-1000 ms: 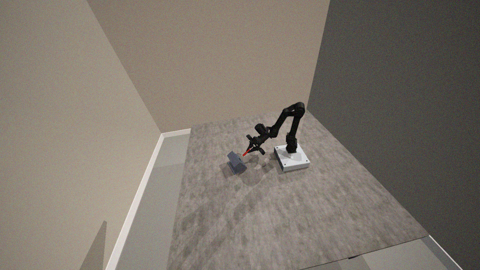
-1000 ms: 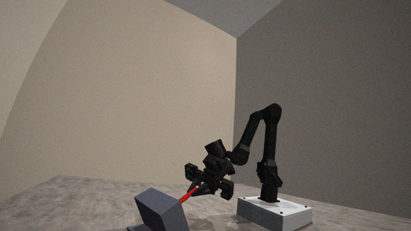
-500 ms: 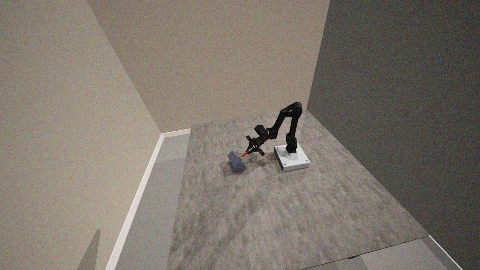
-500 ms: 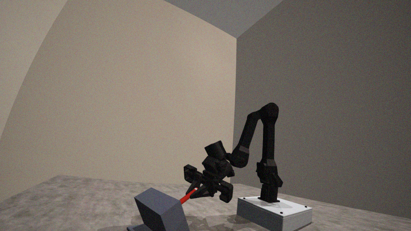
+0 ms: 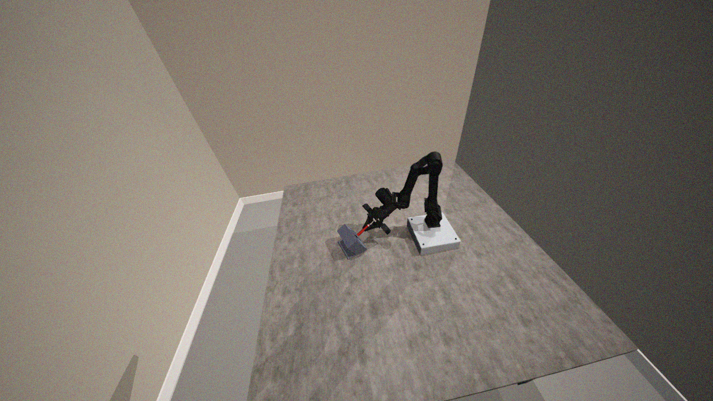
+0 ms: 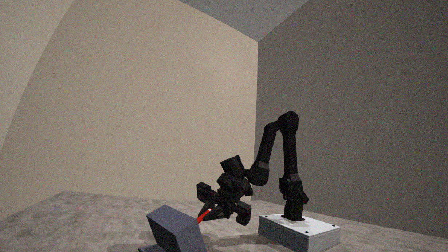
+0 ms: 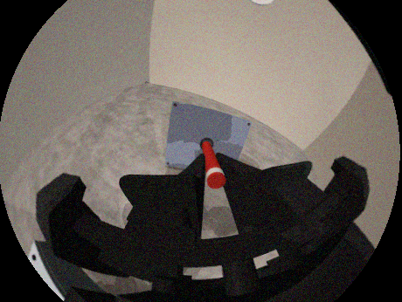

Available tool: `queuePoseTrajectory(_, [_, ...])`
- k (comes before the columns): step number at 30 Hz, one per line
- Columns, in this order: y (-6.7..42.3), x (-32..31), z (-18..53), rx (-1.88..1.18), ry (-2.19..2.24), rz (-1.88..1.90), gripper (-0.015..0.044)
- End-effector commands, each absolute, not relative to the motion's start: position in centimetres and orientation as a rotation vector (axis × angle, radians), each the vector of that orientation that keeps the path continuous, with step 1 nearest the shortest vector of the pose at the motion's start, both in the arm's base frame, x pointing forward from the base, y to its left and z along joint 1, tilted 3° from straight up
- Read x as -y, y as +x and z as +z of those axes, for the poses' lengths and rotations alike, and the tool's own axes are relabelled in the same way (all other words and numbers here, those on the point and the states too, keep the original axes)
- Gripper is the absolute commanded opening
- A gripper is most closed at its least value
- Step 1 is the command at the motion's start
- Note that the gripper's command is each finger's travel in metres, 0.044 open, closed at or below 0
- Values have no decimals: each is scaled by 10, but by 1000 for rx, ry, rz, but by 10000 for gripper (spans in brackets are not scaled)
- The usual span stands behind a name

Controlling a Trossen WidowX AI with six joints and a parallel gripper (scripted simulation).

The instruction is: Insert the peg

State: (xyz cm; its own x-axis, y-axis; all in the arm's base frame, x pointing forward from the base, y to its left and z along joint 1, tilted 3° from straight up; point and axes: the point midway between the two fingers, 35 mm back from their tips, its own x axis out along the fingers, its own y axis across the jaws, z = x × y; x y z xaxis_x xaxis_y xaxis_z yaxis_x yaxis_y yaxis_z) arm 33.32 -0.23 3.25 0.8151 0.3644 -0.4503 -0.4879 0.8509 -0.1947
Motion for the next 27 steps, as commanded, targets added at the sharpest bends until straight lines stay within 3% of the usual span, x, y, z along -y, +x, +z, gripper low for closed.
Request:
queuePoseTrajectory(1, [335,2,32,-415,-309,459,0])
queuePoseTrajectory(27, [336,2,30,-413,-311,462,0])
